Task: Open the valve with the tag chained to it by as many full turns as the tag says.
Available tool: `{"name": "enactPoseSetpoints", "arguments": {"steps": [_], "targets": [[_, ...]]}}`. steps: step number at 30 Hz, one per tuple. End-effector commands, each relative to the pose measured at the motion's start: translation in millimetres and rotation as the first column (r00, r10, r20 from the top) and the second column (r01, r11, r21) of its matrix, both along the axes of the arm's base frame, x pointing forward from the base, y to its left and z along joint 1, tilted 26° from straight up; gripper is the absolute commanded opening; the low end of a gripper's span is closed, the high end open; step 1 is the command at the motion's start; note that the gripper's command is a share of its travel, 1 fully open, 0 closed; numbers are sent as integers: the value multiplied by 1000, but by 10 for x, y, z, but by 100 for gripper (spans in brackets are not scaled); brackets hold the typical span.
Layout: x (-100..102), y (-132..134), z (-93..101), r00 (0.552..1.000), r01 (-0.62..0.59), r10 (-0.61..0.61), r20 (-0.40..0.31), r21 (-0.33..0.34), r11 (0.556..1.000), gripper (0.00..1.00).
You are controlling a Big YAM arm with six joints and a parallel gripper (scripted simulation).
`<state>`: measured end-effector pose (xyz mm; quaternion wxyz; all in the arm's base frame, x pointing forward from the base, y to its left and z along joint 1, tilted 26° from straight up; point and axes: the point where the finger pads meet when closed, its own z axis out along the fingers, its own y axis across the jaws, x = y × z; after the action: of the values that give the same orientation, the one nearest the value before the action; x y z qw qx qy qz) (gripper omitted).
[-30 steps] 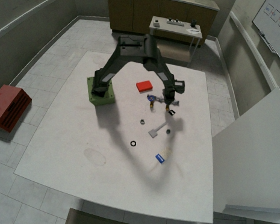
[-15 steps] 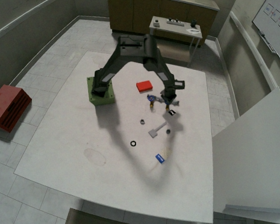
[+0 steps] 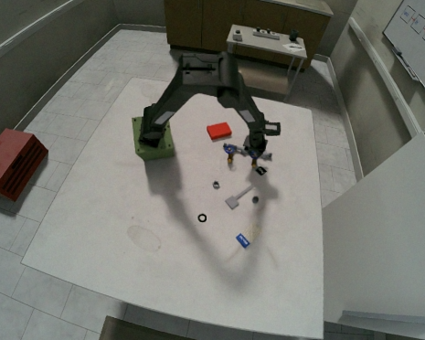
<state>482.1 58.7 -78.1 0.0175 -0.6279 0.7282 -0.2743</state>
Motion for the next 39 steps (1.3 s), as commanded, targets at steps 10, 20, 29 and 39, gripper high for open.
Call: {"name": "enactPoseSetpoints", "arguments": {"steps": [10,20,29,39], "targets": [[137,-12,-15,994,-102,101,-31,-47,994,0],[137,-12,-15,994,-102,101,-31,-47,994,0],[137,-11,-16,994,-102,101,-31,-46,994,100],[137,-11,-16,994,-102,101,-31,-46,994,100]]}}
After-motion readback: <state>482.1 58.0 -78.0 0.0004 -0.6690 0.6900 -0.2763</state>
